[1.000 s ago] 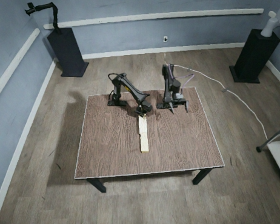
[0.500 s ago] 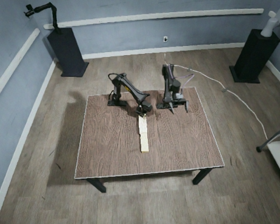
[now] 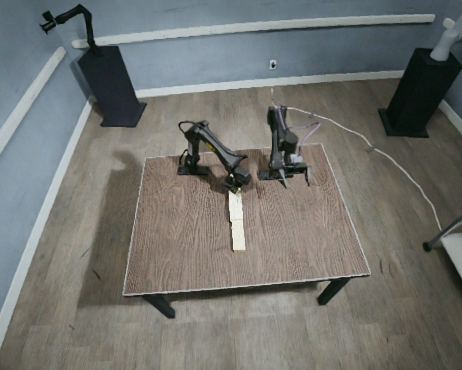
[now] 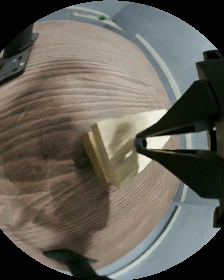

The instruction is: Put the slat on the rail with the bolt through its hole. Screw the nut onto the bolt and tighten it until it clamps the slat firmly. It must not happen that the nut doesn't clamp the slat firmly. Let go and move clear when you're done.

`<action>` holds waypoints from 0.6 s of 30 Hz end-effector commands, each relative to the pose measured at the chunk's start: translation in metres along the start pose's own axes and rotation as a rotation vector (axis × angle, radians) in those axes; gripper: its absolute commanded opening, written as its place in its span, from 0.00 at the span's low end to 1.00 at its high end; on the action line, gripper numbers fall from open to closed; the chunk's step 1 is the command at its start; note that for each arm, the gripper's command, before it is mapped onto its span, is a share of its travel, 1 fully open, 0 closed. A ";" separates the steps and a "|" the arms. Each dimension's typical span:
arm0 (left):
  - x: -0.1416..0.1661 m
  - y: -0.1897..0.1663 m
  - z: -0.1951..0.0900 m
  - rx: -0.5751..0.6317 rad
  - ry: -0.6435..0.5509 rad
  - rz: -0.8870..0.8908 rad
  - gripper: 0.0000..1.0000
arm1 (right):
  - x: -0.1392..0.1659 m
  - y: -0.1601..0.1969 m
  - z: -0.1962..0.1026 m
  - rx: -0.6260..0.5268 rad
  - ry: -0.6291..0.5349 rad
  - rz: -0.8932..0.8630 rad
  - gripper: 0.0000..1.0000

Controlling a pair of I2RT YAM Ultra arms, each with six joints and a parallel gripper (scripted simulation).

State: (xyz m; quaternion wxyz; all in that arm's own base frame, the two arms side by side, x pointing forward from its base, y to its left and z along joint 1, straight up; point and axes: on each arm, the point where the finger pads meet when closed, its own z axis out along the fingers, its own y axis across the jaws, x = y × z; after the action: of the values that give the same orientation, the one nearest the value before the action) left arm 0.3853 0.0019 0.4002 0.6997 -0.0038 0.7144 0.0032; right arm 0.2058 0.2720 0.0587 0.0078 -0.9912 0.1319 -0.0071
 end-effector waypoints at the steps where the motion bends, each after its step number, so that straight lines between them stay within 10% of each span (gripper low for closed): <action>1: -0.012 -0.001 -0.005 0.010 -0.033 0.001 1.00 | -0.007 0.001 0.008 -0.004 -0.016 0.001 0.12; 18: -0.012 -0.001 -0.005 0.010 -0.033 0.001 1.00 | -0.007 0.001 0.007 -0.006 -0.016 0.230 0.12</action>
State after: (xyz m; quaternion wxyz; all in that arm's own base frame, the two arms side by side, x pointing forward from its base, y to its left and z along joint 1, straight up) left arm 0.3853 0.0019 0.4002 0.6997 -0.0038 0.7144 0.0032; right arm 0.2058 0.2724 0.0587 0.0091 -0.9773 0.2115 -0.0061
